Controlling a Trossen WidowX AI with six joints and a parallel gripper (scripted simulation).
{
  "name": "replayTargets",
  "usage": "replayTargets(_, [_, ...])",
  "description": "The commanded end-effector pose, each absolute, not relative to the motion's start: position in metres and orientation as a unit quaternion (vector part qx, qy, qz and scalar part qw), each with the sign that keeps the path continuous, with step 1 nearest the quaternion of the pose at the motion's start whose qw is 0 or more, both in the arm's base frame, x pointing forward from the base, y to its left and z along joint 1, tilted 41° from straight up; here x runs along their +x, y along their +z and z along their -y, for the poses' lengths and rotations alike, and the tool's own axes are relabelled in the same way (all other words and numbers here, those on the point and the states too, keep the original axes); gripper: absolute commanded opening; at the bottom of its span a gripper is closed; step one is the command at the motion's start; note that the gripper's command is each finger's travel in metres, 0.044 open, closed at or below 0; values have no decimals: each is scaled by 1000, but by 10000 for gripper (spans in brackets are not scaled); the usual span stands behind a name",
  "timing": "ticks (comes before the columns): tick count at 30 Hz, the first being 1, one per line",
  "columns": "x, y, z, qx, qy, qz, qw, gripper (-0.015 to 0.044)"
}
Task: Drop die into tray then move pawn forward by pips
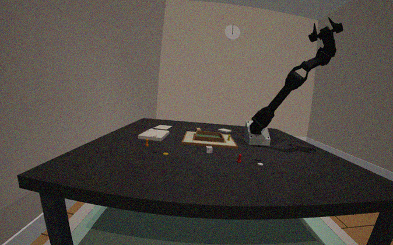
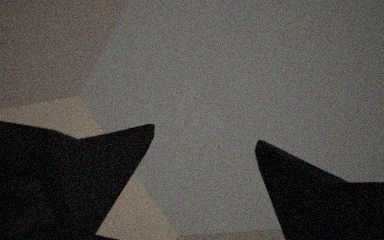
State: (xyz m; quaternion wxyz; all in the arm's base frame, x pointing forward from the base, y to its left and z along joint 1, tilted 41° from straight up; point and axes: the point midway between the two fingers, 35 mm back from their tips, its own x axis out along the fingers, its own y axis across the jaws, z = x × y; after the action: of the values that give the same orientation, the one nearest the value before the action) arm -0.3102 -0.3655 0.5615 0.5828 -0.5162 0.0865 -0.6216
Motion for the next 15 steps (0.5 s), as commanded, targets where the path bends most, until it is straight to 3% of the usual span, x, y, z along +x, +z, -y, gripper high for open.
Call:
replayTargets(1, [-309,561,366,-515,-621,-86,584,374])
replayTargets(5, [-290,556,389,-496,-613,-66,611,275])
replayTargets(15, [-167,529,481,-391,-551,14,737,275])
